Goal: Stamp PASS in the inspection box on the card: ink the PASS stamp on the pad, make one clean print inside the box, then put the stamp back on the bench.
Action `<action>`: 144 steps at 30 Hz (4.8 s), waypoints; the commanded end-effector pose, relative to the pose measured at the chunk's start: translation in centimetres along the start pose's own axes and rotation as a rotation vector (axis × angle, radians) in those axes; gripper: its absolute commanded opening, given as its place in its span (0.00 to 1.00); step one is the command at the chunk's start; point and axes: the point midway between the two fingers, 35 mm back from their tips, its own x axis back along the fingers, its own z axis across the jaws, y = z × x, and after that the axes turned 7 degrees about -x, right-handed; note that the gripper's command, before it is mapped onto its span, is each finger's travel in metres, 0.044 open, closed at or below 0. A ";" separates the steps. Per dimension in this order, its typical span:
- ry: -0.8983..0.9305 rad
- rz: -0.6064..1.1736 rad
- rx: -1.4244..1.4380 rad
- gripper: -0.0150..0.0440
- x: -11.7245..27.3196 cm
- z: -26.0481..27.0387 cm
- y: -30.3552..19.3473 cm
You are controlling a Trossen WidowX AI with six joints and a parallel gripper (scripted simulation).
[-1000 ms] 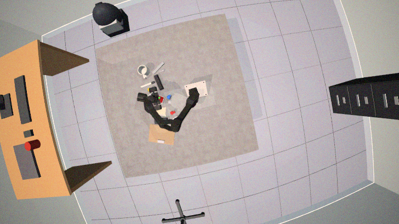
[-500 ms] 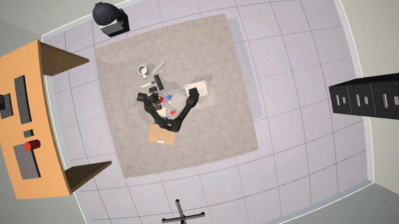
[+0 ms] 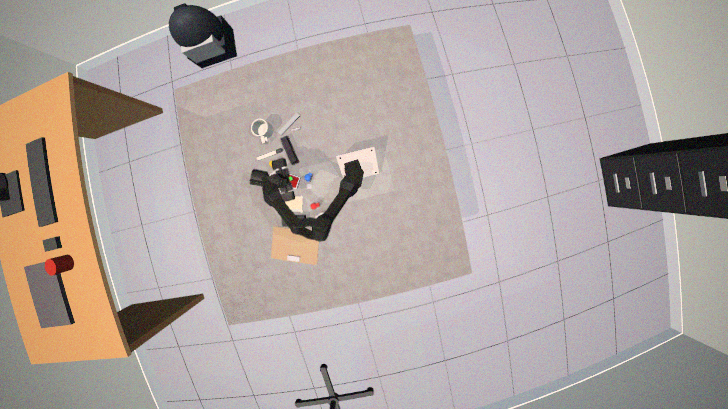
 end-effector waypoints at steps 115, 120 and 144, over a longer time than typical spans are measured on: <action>0.001 0.024 -0.932 0.25 5.3 11.6 1.8; 0.000 0.023 -0.932 0.25 5.0 11.6 1.8; -0.001 0.021 -0.932 0.25 3.4 11.6 1.9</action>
